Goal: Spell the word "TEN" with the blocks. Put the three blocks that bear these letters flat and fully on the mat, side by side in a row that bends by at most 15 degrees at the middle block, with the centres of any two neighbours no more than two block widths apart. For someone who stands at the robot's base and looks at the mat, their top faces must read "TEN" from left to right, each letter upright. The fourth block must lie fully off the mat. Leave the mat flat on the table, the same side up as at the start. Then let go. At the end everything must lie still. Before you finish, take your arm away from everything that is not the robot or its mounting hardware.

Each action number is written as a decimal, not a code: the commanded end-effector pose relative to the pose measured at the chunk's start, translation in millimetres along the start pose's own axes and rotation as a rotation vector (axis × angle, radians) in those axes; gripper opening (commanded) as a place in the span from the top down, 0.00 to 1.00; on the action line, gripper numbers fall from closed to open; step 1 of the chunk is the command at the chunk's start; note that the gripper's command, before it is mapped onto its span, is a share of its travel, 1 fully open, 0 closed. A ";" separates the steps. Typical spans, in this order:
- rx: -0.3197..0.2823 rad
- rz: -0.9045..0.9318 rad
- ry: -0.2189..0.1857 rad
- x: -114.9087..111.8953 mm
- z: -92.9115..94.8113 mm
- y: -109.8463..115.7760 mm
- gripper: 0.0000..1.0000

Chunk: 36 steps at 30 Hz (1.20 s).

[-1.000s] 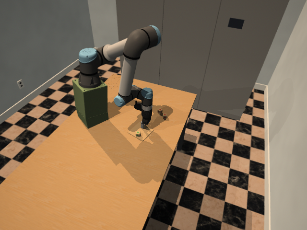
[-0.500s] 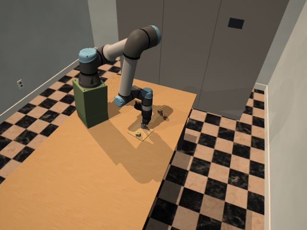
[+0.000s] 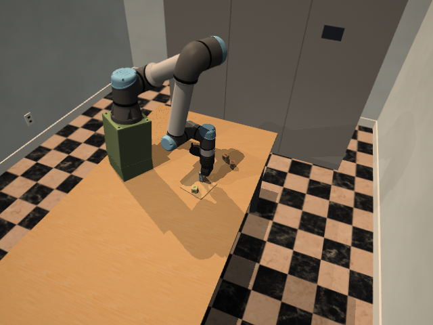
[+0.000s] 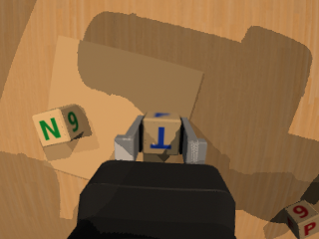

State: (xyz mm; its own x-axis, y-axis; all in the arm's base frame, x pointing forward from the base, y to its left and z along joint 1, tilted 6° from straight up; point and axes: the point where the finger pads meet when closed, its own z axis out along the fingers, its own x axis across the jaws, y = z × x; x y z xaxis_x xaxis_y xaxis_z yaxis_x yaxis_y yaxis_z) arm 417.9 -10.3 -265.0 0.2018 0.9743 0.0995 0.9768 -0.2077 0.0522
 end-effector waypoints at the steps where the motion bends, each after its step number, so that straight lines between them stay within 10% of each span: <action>1: -0.001 0.000 0.000 -0.1 -0.4 0.6 0.43; 36: -0.001 0.000 0.000 -0.1 3.7 0.6 0.43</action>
